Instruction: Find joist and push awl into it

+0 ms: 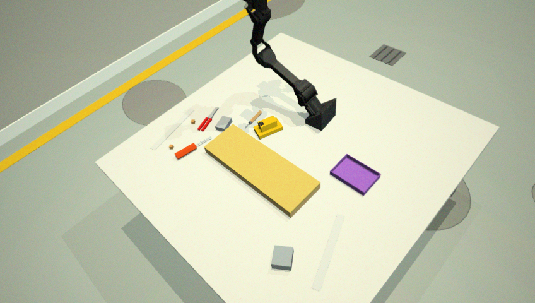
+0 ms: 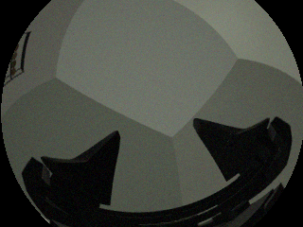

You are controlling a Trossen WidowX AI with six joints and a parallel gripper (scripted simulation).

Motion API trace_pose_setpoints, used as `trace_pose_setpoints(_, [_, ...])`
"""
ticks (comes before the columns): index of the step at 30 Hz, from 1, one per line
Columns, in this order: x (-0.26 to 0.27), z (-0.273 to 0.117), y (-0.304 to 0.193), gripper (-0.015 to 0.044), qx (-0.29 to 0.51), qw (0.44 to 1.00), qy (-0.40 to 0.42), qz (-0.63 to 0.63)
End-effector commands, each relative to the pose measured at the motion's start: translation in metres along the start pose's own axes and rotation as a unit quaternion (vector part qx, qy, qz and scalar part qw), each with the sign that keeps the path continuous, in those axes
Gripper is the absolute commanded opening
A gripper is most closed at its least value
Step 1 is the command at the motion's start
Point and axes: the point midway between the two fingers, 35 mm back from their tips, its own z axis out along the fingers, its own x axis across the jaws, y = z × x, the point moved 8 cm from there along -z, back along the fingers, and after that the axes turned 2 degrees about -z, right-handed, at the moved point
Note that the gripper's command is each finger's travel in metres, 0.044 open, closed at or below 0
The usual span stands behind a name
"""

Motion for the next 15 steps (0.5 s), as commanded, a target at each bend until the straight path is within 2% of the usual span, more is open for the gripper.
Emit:
trace_pose_setpoints(1, [0.0, -0.012, -0.048, 0.044, 0.127, 0.991, -0.021, 0.037])
trace_pose_setpoints(8, [-0.006, -0.051, -0.123, 0.044, 0.329, 0.936, -0.094, 0.089])
trace_pose_setpoints(15, [-0.013, -0.113, -0.182, 0.044, 0.502, 0.833, -0.198, 0.124])
